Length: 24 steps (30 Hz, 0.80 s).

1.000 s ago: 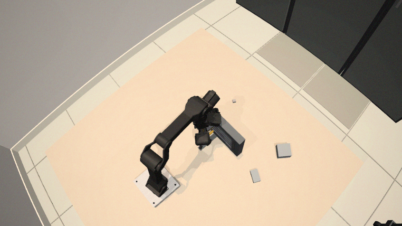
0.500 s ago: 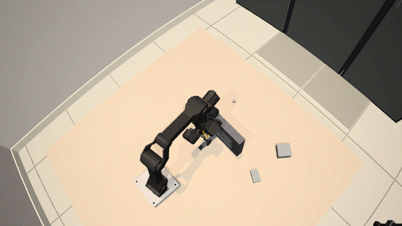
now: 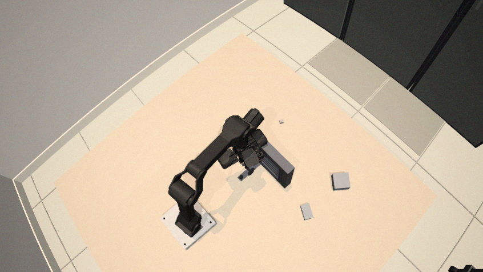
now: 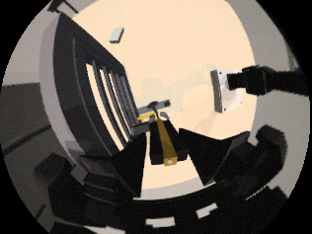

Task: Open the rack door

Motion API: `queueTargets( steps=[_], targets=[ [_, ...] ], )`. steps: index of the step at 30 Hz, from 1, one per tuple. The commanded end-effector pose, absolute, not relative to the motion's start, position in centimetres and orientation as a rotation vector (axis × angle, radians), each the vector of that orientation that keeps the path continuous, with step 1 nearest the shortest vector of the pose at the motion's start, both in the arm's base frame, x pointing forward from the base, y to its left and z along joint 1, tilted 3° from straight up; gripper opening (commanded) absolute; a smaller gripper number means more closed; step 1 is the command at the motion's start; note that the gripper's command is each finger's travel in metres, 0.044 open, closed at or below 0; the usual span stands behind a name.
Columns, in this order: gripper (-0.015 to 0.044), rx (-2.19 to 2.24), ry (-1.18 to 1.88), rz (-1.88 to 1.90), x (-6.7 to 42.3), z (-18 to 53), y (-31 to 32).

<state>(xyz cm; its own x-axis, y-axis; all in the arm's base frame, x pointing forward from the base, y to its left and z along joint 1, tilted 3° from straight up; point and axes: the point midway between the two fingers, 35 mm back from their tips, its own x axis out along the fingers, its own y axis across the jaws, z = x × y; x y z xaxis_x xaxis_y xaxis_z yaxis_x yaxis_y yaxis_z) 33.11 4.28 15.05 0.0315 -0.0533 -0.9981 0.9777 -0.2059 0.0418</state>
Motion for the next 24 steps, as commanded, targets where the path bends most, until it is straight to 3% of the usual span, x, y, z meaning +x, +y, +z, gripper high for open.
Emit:
queueTargets(
  steps=[1,3,16,24],
  targets=[
    [0.0154,1.349,1.034,-1.362,33.13,15.06,4.31],
    [0.0101,1.349,1.034,-1.362,33.13,15.06,4.31],
    [0.0015,1.349,1.034,-1.362,33.13,15.06,4.31],
    [0.0013,1.298,1.072,-1.315,32.85,15.06,4.19]
  ],
)
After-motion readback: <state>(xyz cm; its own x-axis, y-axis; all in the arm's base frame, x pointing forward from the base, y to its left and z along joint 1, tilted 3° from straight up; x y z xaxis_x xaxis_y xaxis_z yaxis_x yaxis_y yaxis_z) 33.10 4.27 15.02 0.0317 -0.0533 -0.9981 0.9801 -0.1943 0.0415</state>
